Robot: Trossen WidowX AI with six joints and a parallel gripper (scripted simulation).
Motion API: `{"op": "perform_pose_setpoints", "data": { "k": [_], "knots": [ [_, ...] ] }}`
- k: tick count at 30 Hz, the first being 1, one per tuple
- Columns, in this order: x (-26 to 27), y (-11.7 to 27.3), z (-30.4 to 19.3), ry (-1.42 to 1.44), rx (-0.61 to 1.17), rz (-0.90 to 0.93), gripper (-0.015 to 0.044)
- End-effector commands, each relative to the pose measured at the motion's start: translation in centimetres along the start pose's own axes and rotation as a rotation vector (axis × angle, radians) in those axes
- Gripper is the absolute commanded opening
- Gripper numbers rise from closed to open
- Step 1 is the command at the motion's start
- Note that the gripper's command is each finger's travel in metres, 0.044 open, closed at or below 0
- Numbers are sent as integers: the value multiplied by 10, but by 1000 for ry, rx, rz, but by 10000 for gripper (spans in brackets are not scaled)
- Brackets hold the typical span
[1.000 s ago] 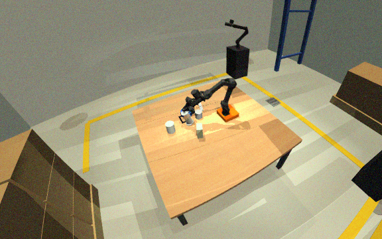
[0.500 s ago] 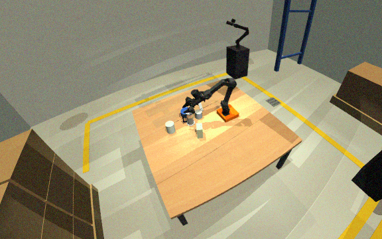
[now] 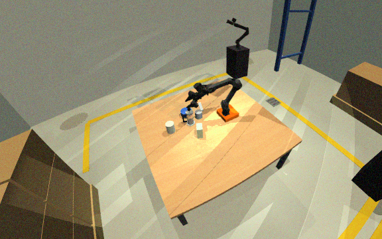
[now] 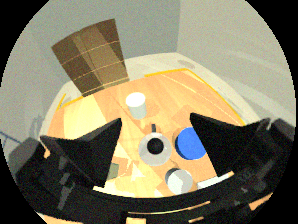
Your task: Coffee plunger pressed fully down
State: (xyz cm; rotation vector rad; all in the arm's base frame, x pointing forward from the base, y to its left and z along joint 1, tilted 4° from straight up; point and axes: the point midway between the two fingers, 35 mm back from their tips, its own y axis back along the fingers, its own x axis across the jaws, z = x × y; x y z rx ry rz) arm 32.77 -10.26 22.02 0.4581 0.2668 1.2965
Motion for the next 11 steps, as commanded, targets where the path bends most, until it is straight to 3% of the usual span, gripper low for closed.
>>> {"op": "perform_pose_setpoints", "data": {
  "k": [1, 11],
  "knots": [
    [1, 25, 11, 2, -8, 5, 440],
    [1, 23, 8, 2, -8, 5, 440]
  ]
}}
